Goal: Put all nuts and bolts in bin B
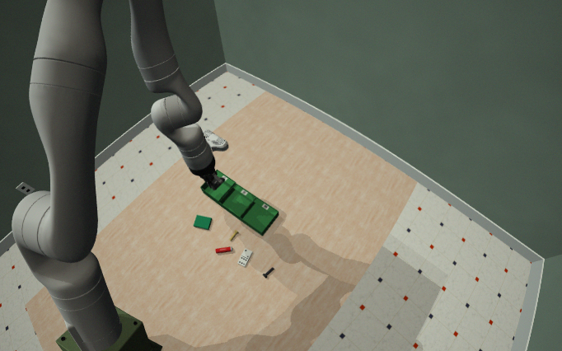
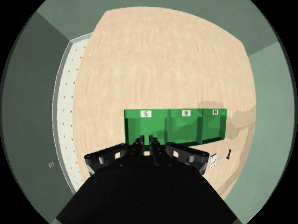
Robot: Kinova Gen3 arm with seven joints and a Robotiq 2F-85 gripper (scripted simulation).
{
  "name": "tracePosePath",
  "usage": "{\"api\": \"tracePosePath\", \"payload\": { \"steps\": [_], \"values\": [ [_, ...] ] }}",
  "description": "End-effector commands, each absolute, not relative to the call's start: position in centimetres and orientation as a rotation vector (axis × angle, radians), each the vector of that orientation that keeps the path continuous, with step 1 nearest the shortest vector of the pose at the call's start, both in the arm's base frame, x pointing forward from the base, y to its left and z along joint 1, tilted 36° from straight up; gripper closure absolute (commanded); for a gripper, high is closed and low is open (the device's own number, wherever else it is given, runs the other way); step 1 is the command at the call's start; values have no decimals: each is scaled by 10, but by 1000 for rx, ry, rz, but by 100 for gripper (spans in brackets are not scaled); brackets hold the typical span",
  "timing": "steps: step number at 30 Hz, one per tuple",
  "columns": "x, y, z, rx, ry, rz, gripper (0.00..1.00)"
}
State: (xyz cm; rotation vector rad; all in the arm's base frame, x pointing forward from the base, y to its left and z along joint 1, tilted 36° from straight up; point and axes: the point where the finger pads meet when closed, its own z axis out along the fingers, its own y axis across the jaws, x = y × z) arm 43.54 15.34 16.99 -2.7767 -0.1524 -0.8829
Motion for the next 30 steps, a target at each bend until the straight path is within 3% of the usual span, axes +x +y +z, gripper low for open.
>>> {"api": "tracePosePath", "payload": {
  "steps": [1, 30],
  "values": [
    [436, 159, 157, -2788, -170, -865, 91],
    [445, 163, 143, -2788, -170, -865, 91]
  ]
}}
